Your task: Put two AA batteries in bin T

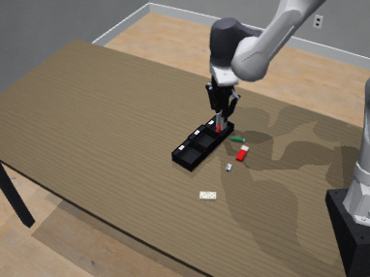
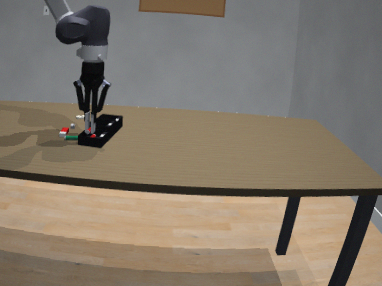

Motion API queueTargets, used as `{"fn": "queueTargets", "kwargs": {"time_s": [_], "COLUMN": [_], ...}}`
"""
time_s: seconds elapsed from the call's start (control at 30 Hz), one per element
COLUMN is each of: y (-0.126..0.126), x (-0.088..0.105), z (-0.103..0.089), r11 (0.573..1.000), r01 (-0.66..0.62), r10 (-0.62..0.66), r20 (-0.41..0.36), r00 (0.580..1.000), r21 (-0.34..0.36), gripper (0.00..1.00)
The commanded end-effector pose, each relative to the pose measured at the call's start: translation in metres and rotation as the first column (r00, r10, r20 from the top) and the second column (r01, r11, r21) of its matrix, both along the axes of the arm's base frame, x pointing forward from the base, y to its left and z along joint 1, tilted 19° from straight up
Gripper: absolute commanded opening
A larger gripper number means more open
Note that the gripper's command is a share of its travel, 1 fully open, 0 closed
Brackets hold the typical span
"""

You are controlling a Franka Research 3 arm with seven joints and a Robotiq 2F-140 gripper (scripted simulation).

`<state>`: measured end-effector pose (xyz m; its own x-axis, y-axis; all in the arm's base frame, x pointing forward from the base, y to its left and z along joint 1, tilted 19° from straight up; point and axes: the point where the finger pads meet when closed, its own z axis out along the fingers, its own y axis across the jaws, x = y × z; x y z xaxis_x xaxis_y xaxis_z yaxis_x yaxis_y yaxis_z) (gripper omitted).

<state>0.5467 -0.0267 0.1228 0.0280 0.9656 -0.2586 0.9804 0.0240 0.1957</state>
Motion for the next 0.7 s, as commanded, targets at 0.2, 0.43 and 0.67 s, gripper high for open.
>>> {"fn": "queueTargets", "kwargs": {"time_s": [0.2,0.43,0.67], "y": [-0.0006,-0.0015,-0.0019], "x": [0.0072,0.0080,0.0078], "z": [-0.0022,-0.0018,-0.0017], "r11": [1.000,1.000,1.000], "r01": [-0.005,-0.005,-0.005], "r10": [0.005,0.005,0.005], "r20": [0.010,0.010,0.010], "r00": [1.000,1.000,1.000], "r21": [0.006,0.006,0.006], "gripper": [0.05,0.05,0.17]}}
